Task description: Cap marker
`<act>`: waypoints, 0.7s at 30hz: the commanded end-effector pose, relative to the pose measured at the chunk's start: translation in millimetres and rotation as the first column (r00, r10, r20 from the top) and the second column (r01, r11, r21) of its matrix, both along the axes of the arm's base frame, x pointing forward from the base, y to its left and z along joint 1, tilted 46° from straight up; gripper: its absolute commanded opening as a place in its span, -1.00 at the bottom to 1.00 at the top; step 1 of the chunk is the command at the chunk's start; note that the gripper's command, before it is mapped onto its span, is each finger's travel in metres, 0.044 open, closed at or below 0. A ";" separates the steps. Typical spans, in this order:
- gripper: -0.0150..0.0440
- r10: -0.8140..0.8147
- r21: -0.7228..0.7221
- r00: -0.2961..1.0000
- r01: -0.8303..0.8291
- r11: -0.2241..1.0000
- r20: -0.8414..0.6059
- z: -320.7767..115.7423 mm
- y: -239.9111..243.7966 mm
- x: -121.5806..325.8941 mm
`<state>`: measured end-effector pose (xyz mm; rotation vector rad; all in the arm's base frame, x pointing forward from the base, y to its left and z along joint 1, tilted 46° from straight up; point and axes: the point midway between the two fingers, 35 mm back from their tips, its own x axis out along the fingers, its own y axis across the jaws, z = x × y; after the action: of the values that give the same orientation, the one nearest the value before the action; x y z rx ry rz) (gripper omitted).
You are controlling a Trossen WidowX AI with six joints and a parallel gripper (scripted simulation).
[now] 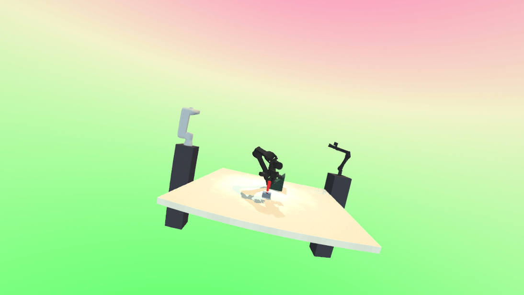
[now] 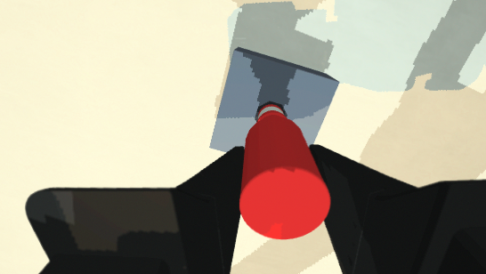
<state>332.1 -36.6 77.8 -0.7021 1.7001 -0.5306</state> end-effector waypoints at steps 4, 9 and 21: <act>-0.49 0.001 -0.003 1.000 -0.001 1.000 -0.004 -9.0 -10.0 -2.7; -0.49 0.001 -0.004 1.000 -0.001 1.000 -0.004 -14.4 -15.8 -4.5; -0.49 0.000 -0.005 1.000 0.000 1.000 -0.004 -18.1 -19.7 -5.8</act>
<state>326.5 -55.5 60.1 -0.7019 1.7023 -0.5348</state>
